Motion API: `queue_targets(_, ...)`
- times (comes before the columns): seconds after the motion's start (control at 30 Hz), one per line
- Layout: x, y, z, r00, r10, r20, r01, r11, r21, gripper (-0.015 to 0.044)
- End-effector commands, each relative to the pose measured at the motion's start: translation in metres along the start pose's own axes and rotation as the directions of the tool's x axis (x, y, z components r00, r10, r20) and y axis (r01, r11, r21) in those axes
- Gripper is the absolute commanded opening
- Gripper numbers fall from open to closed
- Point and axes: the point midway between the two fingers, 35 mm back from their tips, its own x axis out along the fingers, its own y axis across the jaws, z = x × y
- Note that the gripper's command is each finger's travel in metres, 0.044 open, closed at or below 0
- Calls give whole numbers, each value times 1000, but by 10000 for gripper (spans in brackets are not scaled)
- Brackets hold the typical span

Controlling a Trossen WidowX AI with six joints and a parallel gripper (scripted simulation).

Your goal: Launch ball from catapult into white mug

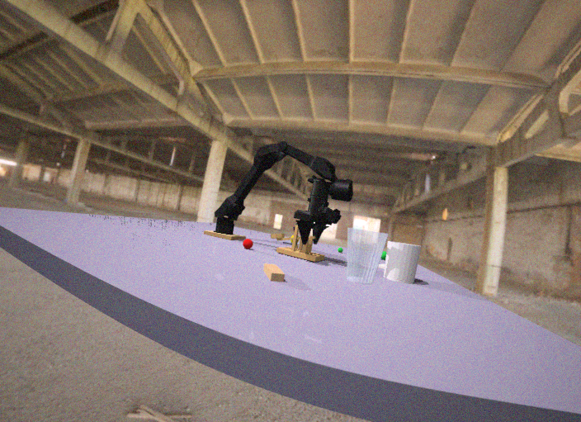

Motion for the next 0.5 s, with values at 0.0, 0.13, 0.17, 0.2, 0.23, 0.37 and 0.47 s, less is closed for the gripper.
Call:
queue_targets(0.0, -43, 0, 5, 1000, 0, 25, 0, 1000, -1, 440)
queue_targets(0.13, -84, 0, -1, 1000, 0, 24, 0, 1000, -1, 440)
queue_targets(0.17, -86, 0, -1, 1000, 0, 24, 0, 1000, -1, 440)
queue_targets(0.2, -86, 0, -1, 1000, 0, 24, 0, 1000, -1, 440)
queue_targets(0.23, -72, 0, 2, 1000, 0, 28, 0, 1000, 4, 440)
queue_targets(0.37, -74, 0, 1, 1000, 0, 28, 0, 1000, 2, 440)
queue_targets(0.47, -79, 0, -3, 1000, 2, 31, -2, 1000, -3, 440)
